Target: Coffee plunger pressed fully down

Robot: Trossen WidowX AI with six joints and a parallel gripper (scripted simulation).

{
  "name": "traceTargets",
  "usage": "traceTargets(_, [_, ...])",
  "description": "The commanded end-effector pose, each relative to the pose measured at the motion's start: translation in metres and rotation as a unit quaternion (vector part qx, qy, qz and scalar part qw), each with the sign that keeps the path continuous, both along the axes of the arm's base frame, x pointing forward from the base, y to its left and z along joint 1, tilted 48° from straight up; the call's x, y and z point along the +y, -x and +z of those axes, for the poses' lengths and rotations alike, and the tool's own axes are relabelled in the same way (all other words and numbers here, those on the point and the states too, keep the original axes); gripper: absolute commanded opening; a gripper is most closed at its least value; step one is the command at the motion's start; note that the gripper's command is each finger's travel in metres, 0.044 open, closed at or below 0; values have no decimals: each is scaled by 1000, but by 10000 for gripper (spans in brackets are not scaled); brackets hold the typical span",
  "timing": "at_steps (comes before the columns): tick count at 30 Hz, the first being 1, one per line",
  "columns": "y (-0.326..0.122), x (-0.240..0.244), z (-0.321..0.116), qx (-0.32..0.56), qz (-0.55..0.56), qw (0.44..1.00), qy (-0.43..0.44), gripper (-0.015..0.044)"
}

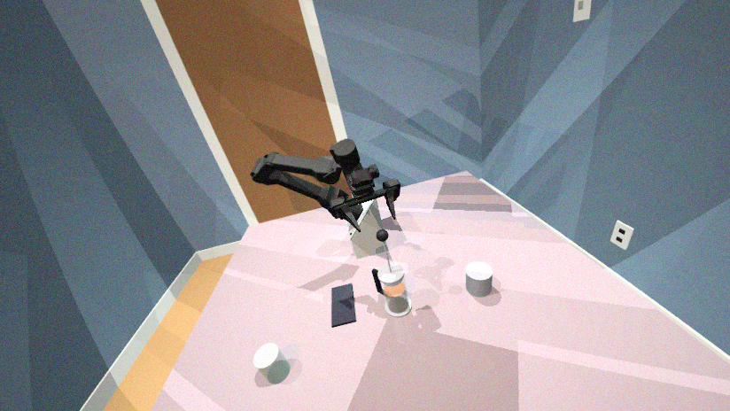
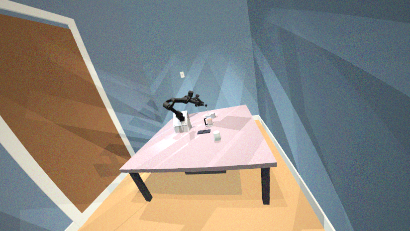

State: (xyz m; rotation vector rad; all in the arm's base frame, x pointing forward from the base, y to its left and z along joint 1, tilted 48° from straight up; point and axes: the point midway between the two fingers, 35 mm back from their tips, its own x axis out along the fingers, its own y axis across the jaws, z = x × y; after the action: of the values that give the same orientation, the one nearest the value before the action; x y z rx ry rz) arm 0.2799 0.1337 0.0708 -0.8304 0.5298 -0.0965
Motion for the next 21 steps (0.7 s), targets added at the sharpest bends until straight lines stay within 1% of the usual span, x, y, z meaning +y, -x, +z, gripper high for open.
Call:
traceTargets(1, [-4, -3, -7, 6, 2, 1000, 6, 440])
traceTargets(17, [-25, -11, -16, 4, 3, 1000, 8, 440])
traceTargets(21, [-25, -11, -16, 4, 3, 1000, 8, 335])
